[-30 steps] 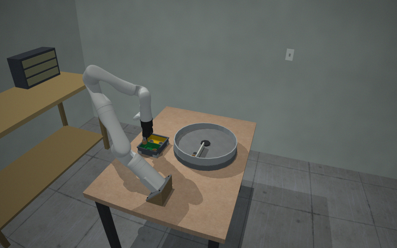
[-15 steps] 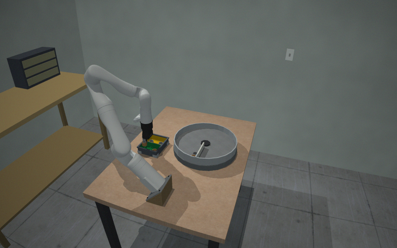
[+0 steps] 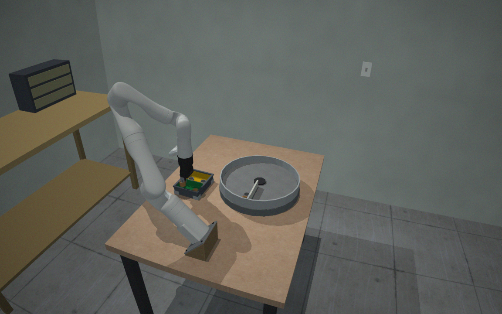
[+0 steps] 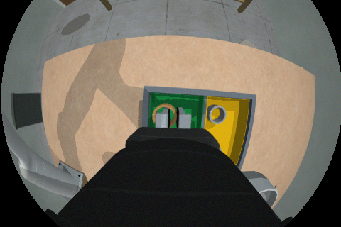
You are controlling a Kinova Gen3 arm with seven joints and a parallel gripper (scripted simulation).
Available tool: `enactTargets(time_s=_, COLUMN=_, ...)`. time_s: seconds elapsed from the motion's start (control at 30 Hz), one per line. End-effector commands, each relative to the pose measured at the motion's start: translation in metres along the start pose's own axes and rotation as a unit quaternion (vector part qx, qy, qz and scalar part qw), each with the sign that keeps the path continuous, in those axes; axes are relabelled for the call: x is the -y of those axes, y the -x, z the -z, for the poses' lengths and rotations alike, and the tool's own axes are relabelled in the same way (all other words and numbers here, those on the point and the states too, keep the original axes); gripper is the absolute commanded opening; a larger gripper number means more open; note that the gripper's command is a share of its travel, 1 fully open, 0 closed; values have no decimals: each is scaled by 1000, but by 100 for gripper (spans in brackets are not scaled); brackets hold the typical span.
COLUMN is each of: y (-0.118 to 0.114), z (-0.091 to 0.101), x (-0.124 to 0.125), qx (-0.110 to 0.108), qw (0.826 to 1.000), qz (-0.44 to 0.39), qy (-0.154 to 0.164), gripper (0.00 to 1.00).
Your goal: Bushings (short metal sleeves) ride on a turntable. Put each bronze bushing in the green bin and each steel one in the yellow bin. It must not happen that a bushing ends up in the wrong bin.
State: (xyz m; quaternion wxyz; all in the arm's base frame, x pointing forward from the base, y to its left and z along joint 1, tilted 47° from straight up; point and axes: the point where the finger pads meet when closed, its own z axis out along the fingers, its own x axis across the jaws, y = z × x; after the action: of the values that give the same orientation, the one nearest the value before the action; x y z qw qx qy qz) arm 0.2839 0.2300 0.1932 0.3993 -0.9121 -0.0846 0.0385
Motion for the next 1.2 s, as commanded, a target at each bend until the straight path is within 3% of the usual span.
enactTargets(time_s=0.0, y=0, z=0, x=0, qx=0, qw=1000, qz=0, qy=0, gripper=0)
enactTargets(time_s=1.17, y=0, z=-18, x=0, qx=0, qw=1000, qz=0, qy=0, gripper=0)
